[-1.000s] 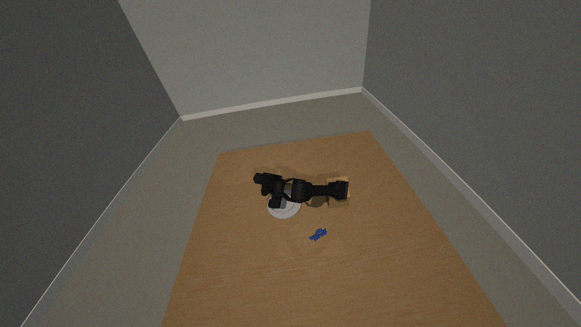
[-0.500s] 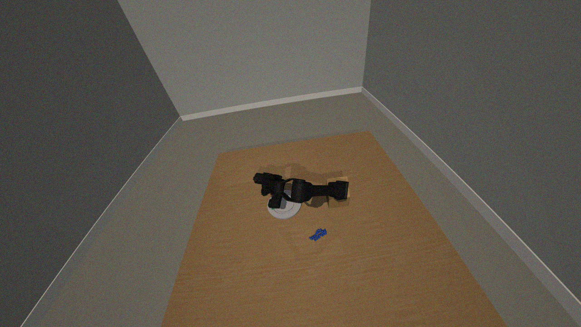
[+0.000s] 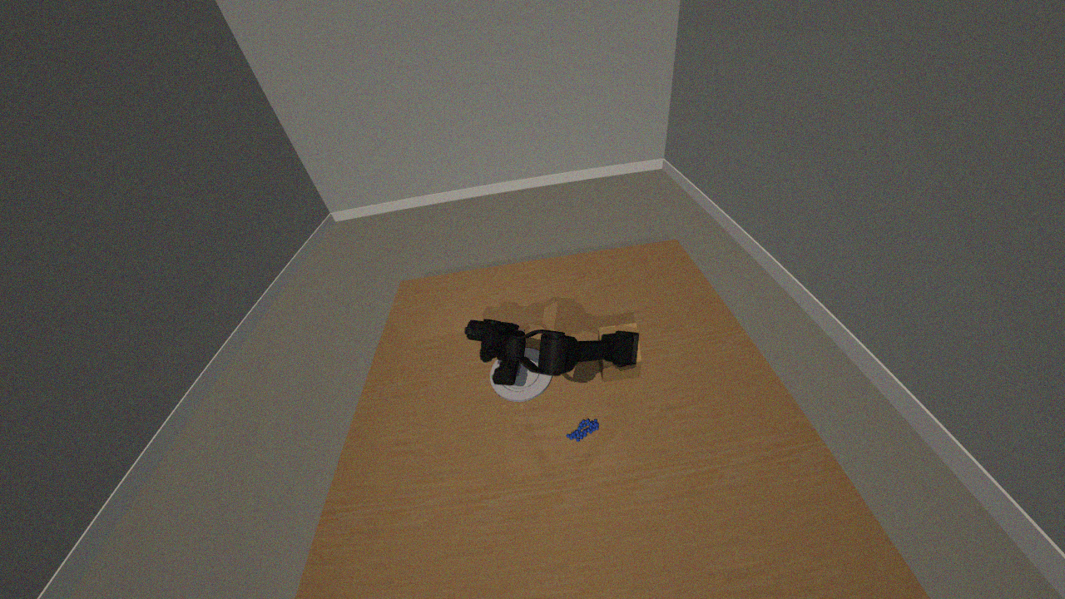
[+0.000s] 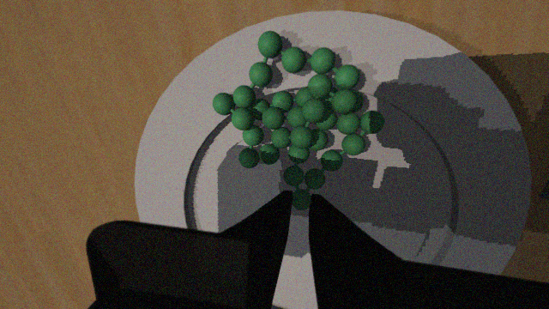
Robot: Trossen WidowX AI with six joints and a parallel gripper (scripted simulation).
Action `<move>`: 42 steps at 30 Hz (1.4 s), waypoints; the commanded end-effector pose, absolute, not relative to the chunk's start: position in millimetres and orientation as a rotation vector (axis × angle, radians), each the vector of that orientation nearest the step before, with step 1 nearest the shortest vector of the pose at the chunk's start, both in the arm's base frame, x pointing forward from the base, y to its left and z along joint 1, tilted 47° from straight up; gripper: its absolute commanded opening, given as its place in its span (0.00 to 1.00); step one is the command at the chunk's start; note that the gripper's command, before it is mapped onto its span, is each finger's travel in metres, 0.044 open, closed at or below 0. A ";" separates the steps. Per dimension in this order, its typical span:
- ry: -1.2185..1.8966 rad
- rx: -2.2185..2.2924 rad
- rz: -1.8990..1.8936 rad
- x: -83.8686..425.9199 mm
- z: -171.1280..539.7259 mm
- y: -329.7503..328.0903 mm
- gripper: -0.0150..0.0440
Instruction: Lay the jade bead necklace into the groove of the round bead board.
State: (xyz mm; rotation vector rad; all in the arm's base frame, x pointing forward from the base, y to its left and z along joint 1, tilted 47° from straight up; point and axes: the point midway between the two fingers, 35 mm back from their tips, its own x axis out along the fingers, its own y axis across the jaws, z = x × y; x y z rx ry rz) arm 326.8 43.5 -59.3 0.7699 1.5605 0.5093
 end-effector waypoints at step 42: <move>1.553 0.774 0.509 305.7 -16.2 84.6 0.65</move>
